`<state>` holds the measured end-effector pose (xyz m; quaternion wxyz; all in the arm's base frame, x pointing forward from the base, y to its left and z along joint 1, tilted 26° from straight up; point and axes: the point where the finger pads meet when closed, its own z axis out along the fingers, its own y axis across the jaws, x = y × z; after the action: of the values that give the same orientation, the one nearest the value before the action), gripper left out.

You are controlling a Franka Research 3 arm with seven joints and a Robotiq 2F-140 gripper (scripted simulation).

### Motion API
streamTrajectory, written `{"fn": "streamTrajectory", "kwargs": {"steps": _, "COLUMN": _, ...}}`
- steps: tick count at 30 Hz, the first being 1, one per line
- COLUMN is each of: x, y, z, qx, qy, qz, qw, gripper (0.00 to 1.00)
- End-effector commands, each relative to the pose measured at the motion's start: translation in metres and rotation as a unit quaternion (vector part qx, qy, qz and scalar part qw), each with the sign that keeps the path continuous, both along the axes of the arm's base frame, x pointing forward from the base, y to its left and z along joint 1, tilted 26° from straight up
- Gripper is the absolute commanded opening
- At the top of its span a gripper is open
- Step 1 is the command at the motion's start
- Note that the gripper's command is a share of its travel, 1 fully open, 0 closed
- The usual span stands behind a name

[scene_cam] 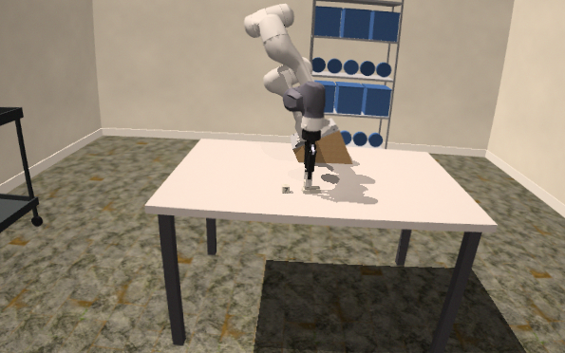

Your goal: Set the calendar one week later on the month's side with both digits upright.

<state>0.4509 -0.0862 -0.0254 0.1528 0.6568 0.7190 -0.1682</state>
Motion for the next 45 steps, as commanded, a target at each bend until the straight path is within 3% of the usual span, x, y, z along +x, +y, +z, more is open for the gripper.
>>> {"fn": "streamTrajectory", "kwargs": {"steps": 1, "x": 0.0010, "y": -0.0012, "z": -0.0014, "qx": 0.000, "qy": -0.002, "qz": -0.002, "qw": 1.000, "gripper": 0.16}}
{"fn": "streamTrajectory", "kwargs": {"steps": 45, "x": 0.0010, "y": -0.0050, "z": -0.0090, "qx": 0.000, "qy": -0.002, "qz": -0.002, "qw": 1.000, "gripper": 0.16}}
